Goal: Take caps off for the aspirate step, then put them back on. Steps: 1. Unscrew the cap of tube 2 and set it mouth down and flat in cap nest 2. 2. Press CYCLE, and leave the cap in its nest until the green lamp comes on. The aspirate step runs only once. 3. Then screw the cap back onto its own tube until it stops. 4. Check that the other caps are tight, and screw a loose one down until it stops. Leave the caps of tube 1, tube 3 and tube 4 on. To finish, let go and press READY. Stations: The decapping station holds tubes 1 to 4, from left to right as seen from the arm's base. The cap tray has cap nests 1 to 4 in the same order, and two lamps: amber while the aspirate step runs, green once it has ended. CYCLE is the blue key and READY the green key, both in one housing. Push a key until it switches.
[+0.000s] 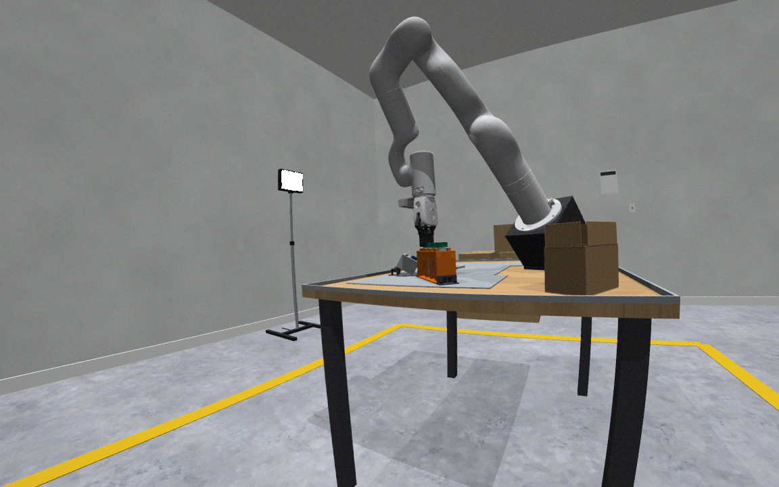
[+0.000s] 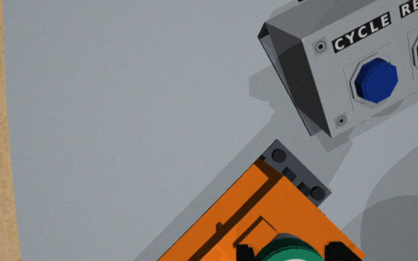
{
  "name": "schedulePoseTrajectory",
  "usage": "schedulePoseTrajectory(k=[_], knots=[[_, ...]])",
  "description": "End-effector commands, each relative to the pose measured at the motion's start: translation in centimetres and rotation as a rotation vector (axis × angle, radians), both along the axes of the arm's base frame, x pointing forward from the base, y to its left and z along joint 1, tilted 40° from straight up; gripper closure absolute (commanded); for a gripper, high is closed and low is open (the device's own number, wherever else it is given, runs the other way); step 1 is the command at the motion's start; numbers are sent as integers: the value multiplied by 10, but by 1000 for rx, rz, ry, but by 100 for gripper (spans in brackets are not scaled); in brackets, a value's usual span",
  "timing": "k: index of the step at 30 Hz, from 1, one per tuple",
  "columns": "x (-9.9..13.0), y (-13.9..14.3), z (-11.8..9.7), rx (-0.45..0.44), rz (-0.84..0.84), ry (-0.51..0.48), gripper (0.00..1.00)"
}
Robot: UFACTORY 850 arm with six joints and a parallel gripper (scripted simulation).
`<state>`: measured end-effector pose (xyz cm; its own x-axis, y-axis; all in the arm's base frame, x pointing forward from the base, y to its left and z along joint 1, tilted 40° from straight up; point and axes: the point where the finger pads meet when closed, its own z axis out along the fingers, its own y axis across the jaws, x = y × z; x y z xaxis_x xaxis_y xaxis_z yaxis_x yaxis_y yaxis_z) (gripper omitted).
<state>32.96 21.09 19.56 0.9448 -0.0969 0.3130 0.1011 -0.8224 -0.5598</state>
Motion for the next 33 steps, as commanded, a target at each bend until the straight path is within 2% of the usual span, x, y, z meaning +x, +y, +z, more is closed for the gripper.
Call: schedulePoseTrajectory(k=[1, 12, 26, 28, 33], knots=[[0, 0, 0, 2, 0, -7, 100], [0, 0, 0, 2, 0, -7, 100], [0, 1, 0, 222, -536, 386, 100], [0, 1, 0, 222, -536, 386, 100], [1, 1, -1, 301, -727, 526, 100]])
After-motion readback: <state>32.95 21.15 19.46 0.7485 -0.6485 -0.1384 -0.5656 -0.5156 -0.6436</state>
